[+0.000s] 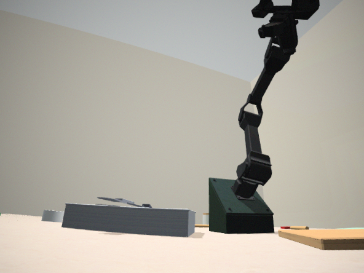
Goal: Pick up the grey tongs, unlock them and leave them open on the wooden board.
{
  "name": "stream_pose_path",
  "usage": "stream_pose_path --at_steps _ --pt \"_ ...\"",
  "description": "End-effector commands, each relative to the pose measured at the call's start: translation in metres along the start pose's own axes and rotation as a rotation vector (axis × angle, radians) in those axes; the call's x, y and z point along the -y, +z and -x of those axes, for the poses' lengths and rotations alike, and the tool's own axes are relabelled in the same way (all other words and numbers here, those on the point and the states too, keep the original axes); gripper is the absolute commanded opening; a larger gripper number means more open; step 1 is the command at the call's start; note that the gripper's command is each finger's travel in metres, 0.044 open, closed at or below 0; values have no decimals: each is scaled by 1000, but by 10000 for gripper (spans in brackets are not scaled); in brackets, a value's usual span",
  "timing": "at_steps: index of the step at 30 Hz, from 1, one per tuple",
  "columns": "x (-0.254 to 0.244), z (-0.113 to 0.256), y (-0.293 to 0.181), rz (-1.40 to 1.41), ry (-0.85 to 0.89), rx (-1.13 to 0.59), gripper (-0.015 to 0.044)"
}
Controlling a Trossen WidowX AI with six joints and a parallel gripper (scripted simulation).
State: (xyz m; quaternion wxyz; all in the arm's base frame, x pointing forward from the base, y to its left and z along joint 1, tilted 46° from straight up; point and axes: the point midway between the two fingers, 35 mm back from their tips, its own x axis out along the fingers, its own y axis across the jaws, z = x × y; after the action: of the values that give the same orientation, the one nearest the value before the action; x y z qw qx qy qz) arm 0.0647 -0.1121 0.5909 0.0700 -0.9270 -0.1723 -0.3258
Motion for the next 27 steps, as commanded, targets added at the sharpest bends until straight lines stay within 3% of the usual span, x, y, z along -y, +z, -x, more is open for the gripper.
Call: stream_pose_path --at_steps 1,6,12,18,27 --pt "3 -1 0 17 -2 2 374" --pt "46 -18 13 299 -53 36 260" --pt "111 -51 61 780 -149 136 260" --pt "159 -87 138 1289 -319 241 260" --pt "163 -111 240 1702 -523 404 260"
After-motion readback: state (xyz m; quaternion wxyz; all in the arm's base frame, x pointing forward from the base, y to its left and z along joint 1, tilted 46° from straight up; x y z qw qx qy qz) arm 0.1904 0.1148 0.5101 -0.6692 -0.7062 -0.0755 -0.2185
